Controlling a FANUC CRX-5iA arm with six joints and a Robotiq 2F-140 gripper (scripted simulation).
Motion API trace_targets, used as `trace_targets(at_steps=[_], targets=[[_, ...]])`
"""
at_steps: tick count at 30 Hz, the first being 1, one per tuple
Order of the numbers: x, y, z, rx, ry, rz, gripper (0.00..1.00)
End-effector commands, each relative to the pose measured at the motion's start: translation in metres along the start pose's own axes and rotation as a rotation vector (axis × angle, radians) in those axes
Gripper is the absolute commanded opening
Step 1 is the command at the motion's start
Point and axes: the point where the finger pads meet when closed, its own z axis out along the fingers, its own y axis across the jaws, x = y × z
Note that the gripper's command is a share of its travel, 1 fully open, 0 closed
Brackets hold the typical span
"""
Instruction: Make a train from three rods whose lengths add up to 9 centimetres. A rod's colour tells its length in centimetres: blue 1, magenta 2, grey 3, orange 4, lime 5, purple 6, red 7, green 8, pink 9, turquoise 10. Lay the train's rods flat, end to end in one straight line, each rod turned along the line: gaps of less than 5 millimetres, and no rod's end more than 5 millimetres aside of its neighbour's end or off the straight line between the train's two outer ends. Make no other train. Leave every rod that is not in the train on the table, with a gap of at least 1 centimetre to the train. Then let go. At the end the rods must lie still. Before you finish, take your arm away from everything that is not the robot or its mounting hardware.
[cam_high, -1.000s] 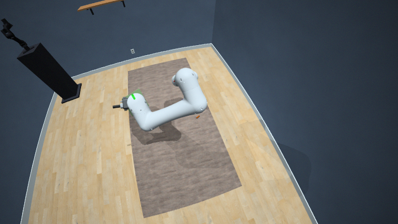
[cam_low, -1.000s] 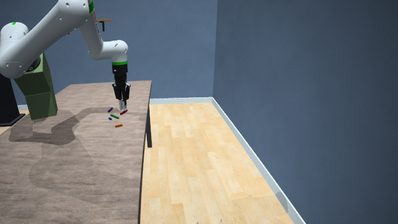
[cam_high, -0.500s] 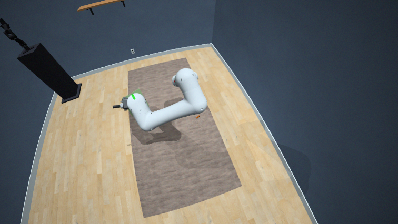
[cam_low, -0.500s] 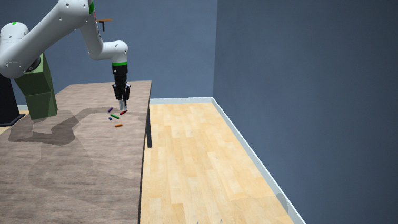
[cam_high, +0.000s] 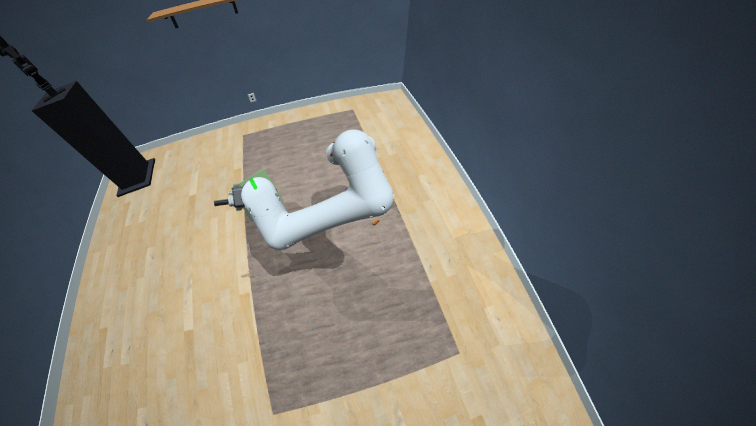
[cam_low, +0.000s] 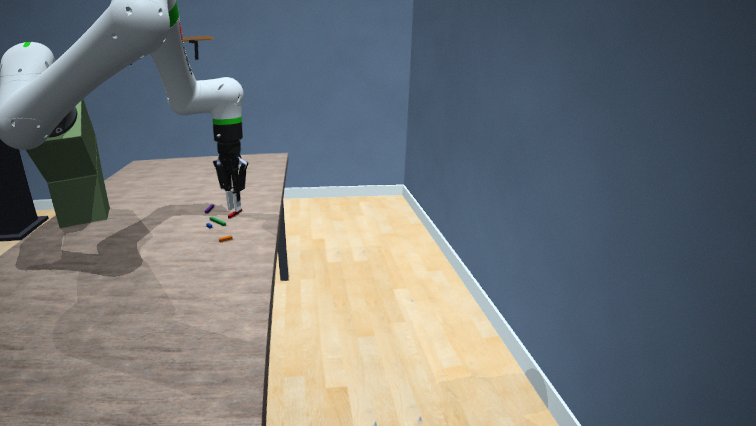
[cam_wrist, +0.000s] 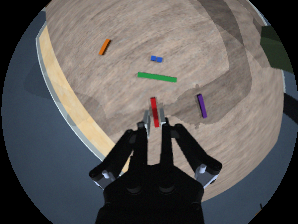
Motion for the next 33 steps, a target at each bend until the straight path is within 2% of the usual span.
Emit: trace_targets(at_steps=[1, 22, 33], targets=[[-0.0002, 0.0, -0.0002, 0.0, 0.0, 0.0, 0.15], [-0.0002, 0.0, 0.0002, 0.0, 0.0, 0.0, 0.15], [-0.0002, 0.0, 0.0082, 0.0, 0.0, 0.0, 0.15]])
